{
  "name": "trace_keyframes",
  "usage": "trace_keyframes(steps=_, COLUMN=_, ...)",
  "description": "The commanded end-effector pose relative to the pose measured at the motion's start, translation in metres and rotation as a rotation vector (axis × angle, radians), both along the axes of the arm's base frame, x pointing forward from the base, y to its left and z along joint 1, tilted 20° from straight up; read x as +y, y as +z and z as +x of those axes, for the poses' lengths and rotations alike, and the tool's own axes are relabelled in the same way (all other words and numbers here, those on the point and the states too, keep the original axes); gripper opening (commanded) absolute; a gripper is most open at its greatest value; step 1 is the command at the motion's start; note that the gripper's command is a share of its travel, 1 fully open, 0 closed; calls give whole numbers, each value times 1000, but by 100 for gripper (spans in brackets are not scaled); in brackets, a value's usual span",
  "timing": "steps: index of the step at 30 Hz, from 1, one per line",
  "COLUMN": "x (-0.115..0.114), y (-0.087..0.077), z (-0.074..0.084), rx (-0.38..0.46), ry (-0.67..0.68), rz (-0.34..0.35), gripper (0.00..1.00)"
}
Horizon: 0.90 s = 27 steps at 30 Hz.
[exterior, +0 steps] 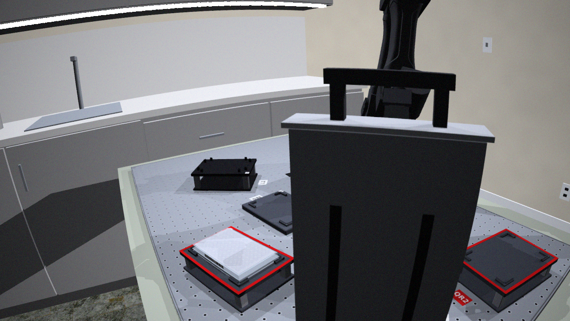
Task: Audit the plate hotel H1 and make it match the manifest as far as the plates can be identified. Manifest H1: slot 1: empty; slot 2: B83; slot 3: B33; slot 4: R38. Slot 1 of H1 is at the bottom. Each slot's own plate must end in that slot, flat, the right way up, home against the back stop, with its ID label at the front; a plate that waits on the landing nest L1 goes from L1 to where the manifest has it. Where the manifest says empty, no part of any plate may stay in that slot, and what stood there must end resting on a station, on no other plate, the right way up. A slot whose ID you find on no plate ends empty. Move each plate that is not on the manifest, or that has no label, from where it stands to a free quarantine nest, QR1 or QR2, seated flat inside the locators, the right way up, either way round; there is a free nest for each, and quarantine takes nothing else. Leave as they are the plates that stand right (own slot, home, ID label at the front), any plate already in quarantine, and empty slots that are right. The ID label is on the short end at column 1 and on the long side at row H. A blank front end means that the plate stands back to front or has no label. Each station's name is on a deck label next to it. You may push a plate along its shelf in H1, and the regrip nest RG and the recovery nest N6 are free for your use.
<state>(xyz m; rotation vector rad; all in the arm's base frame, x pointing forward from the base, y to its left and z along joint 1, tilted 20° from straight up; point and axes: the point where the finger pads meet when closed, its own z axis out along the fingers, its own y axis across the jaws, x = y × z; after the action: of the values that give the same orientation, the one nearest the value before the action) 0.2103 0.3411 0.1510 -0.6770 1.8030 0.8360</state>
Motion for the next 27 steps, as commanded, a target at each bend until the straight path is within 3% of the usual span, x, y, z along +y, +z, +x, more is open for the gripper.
trace_keyframes(steps=1, x=6, y=20, z=7, rx=-35, ry=-6, rz=43, gripper=100)
trace_keyframes(steps=15, x=6, y=20, z=7, rx=-35, ry=-6, rz=43, gripper=100)
trace_keyframes(steps=16, x=5, y=29, z=4, rx=-47, ry=-4, rz=66, gripper=100)
trace_keyframes(steps=17, x=-3, y=12, z=-2, rx=-28, ry=-2, rz=32, gripper=100)
trace_keyframes(steps=18, x=-4, y=9, z=-5, rx=-25, ry=3, rz=29, gripper=100)
trace_keyframes(steps=27, x=-15, y=5, z=-14, rx=-19, ry=-2, rz=33, gripper=100)
